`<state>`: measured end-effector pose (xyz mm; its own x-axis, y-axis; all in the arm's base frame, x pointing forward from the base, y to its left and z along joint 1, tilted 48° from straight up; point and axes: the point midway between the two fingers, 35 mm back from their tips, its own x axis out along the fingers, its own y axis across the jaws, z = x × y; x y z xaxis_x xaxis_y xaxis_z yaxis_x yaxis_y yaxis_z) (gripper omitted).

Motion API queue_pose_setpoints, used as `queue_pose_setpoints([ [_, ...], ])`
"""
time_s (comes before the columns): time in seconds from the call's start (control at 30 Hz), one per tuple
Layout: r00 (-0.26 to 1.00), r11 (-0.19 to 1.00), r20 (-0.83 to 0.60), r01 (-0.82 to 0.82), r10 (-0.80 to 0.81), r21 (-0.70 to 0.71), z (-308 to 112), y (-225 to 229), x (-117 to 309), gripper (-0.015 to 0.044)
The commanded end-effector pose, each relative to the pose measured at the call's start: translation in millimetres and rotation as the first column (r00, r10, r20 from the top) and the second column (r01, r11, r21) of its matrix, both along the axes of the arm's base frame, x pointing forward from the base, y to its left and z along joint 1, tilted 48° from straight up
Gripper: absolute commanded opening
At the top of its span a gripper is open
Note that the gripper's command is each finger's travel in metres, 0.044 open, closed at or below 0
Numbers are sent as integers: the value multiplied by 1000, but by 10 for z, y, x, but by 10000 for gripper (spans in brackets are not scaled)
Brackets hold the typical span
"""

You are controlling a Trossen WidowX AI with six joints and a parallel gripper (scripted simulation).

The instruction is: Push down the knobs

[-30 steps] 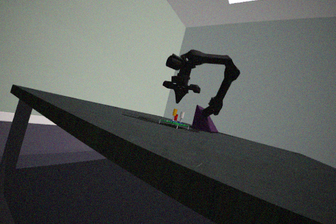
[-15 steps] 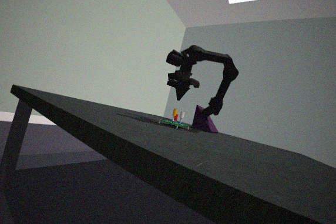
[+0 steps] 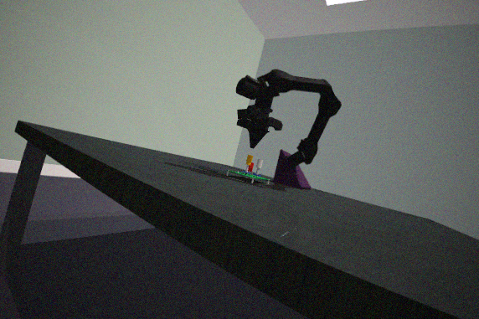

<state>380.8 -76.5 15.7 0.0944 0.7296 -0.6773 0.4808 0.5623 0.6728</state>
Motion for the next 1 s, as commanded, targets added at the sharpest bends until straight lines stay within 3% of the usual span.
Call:
queue_pose_setpoints([
  [0.0, 1000, 1000, -6, 5, -4, 8, -38, 47, -10, 0],
  [0.97, 1000, 1000, -6, 4, -4, 9, -148, 170, 5, 0],
])
